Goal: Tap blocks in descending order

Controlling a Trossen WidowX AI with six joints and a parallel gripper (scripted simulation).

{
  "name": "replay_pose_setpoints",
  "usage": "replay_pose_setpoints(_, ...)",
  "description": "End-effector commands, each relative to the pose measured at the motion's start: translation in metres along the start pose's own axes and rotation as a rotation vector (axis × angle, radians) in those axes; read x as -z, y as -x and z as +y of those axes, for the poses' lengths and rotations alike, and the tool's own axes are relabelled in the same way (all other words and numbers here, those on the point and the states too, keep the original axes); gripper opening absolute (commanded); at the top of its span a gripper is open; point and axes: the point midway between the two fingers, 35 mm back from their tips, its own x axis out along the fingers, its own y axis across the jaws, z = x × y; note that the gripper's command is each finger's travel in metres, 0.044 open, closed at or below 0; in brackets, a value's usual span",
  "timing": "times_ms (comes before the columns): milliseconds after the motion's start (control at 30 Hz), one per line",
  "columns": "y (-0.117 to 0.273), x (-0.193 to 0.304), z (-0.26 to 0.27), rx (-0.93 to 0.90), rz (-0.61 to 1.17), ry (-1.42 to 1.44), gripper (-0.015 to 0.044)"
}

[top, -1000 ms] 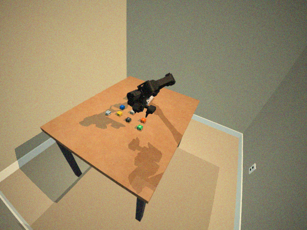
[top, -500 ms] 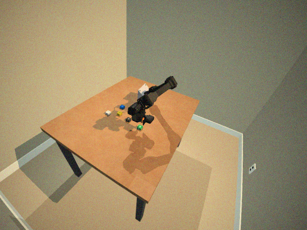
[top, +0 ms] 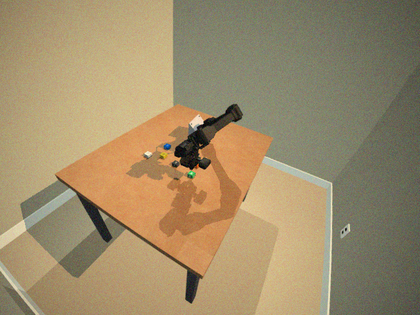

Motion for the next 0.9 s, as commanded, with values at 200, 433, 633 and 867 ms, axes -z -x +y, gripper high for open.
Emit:
replay_pose_setpoints(200,-0.016,0.002,0.0,-0.004,0.007,-0.008,0.002)
replay_pose_setpoints(433,-0.027,0.002,0.0,-0.005,0.007,-0.008,0.002)
replay_pose_setpoints(633,-0.03,0.002,0.0,-0.005,0.007,-0.008,0.002)
replay_pose_setpoints(867,0.0,0.002,0.0,-0.004,0.007,-0.008,0.002)
